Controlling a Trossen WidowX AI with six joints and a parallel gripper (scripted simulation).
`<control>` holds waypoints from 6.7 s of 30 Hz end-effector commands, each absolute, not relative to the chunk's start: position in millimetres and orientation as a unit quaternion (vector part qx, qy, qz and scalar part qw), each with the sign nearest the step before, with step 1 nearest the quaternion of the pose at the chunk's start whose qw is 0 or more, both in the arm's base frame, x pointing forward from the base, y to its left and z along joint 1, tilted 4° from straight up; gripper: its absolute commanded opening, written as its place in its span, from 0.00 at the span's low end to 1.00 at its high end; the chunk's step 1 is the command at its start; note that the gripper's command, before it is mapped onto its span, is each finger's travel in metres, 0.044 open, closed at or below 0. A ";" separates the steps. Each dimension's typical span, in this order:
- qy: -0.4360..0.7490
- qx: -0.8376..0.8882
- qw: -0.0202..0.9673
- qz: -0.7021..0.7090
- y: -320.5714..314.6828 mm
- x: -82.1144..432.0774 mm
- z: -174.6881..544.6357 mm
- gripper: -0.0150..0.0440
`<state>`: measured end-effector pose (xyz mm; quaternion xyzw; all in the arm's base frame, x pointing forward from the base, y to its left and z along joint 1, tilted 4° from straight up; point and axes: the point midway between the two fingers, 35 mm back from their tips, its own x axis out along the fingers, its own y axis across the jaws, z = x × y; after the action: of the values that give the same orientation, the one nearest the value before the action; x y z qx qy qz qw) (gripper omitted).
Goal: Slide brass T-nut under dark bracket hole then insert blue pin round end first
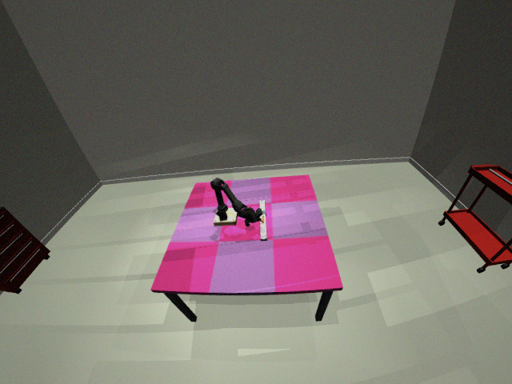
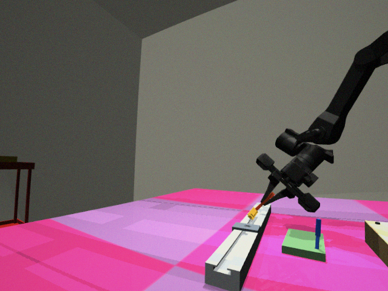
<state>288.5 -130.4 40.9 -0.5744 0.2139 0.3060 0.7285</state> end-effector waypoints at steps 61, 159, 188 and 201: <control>0.241 -0.551 0.723 0.340 -130.4 292.1 38.6 0.00; 0.305 -0.499 0.701 0.408 -132.5 301.0 42.1 0.00; 0.324 -0.483 0.694 0.426 -133.0 304.3 43.4 0.00; 0.332 -0.475 0.690 0.434 -133.2 305.8 43.8 0.00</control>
<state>304.5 -132.0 43.6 -0.4775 0.3278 0.4338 0.6902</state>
